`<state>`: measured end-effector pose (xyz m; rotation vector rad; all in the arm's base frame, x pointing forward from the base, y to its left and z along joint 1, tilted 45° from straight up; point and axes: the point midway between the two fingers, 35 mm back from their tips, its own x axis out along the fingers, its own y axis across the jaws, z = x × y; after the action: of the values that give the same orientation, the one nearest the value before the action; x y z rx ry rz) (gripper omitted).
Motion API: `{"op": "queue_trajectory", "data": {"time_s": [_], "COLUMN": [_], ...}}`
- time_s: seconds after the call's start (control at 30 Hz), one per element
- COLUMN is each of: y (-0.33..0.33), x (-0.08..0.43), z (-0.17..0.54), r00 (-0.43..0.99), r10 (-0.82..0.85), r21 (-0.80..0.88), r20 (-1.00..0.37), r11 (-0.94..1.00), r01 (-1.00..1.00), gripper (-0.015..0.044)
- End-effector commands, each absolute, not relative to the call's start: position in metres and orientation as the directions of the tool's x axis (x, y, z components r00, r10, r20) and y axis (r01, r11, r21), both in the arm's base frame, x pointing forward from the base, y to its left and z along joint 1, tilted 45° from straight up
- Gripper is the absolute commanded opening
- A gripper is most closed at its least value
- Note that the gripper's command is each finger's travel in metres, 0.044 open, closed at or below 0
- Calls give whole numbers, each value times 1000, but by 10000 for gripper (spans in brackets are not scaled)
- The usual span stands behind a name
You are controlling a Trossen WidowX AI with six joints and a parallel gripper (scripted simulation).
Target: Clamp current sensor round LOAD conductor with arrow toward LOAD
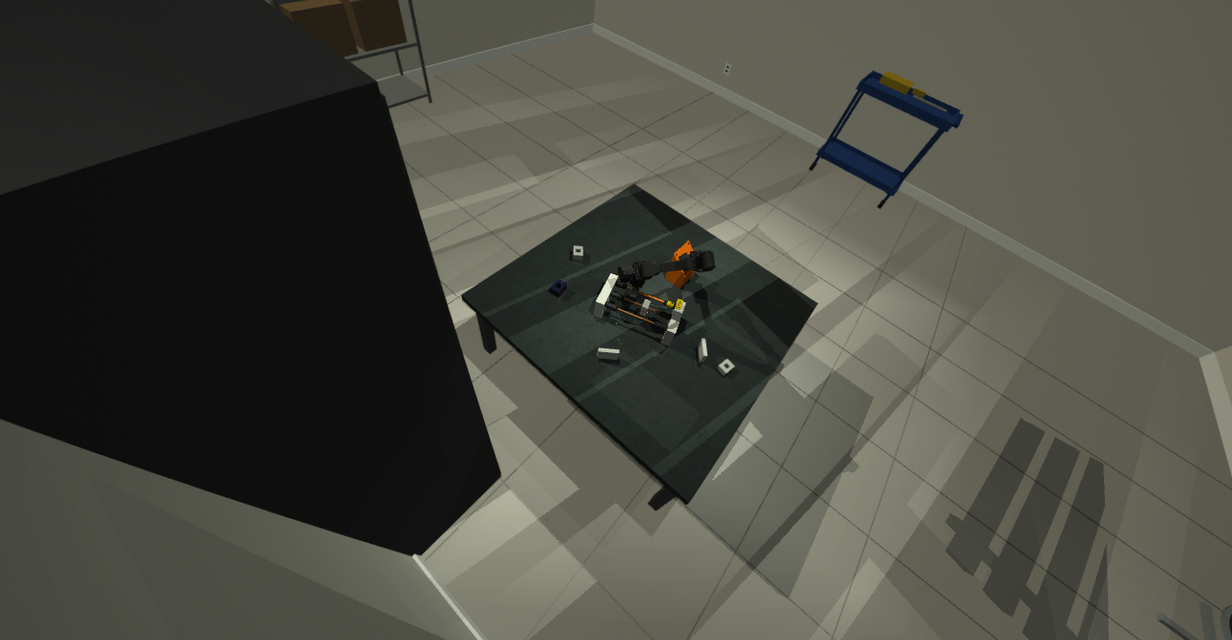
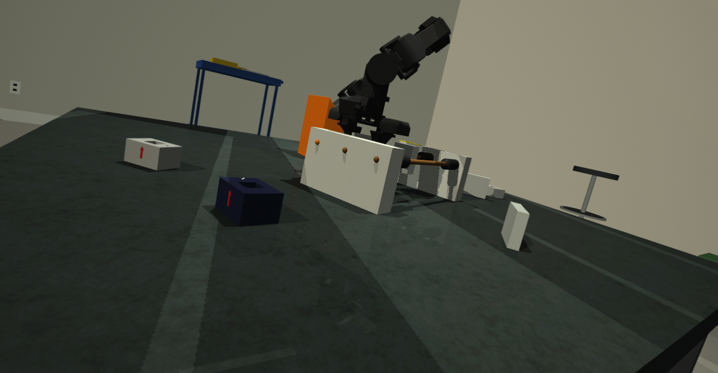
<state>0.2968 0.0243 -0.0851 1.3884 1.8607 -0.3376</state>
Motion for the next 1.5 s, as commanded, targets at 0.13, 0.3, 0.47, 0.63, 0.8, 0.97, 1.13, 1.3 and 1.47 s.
{"op": "queue_trajectory", "data": {"time_s": [0.13,0.3,0.47,0.63,0.8,0.97,1.13,1.3,1.47], "y": [24,24,24,24,24,24,24,25,25], "x": [296,296,296,296,296,296,296,297,297], "z": [-85,-85,-85,-85,-85,-85,-85,-85,-85], "r00": [-106,-106,-106,-106,-106,-106,-106,-106,-106], "r10": [695,695,695,695,695,695,695,695,695], "r21": [228,228,228,228,228,228,228,227,227], "r20": [-711,-711,-711,-711,-711,-711,-711,-711,-711], "r11": [370,370,370,370,370,370,370,370,370], "r01": [901,901,901,901,901,901,901,901,901], "gripper": [236,273,273,273,273,273,273,267,233]}}
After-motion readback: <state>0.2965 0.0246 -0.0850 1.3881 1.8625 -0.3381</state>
